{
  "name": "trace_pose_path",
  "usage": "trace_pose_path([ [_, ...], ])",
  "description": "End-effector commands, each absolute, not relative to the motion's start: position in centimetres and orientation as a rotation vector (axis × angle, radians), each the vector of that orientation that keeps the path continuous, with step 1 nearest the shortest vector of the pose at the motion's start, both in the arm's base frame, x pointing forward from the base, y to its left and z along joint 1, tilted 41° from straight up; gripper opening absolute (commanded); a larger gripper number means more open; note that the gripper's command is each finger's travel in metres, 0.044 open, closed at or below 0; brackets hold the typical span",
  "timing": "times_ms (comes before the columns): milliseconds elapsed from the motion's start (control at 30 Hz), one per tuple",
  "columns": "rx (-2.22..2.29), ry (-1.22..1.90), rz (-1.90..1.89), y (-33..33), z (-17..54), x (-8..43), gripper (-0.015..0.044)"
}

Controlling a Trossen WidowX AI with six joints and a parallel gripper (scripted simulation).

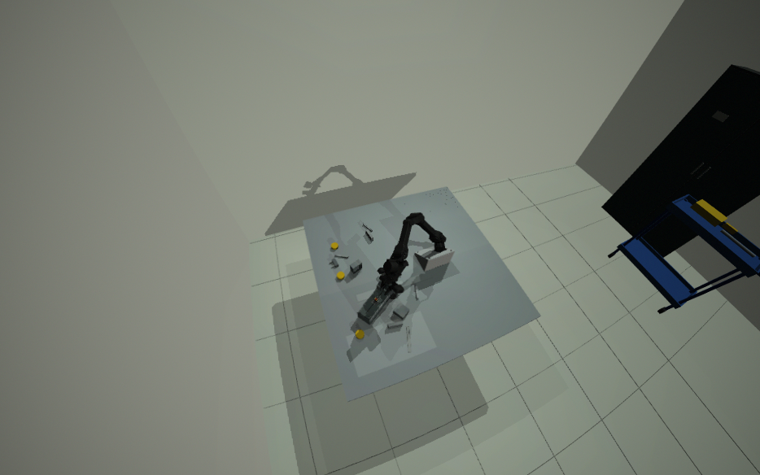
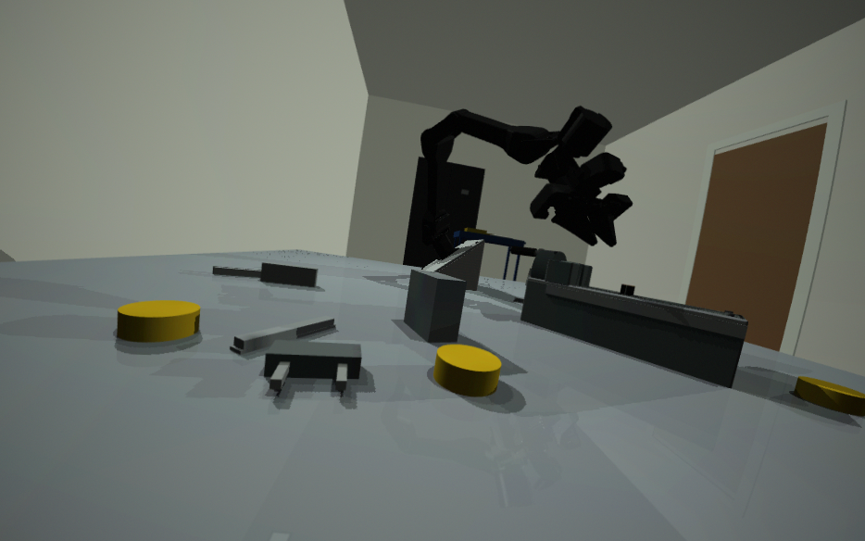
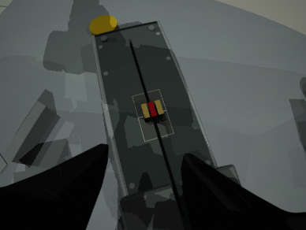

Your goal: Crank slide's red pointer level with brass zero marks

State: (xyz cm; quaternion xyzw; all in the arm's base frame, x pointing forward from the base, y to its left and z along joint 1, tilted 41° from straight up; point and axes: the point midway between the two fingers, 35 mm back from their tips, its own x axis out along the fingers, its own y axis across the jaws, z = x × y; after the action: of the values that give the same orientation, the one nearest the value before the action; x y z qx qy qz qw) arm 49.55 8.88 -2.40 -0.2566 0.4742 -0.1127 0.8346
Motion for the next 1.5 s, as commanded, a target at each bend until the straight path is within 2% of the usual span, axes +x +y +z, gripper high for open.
trace_pose_path([
  [0,-0.543,1.004,-0.238,8.89,-2.40,49.55,0.0099],
  [133,-0.543,1.004,-0.238,8.89,-2.40,49.55,0.0000],
  [733,-0.543,1.004,-0.238,8.89,-2.41,49.55,0.0000],
  [1300,-0.543,1.004,-0.238,8.89,-2.41,49.55,0.0440],
  [1333,-0.543,1.004,-0.238,8.89,-2.41,49.55,0.0440],
  [1467,-0.543,1.004,-0.238,8.89,-2.41,49.55,0.0335],
])
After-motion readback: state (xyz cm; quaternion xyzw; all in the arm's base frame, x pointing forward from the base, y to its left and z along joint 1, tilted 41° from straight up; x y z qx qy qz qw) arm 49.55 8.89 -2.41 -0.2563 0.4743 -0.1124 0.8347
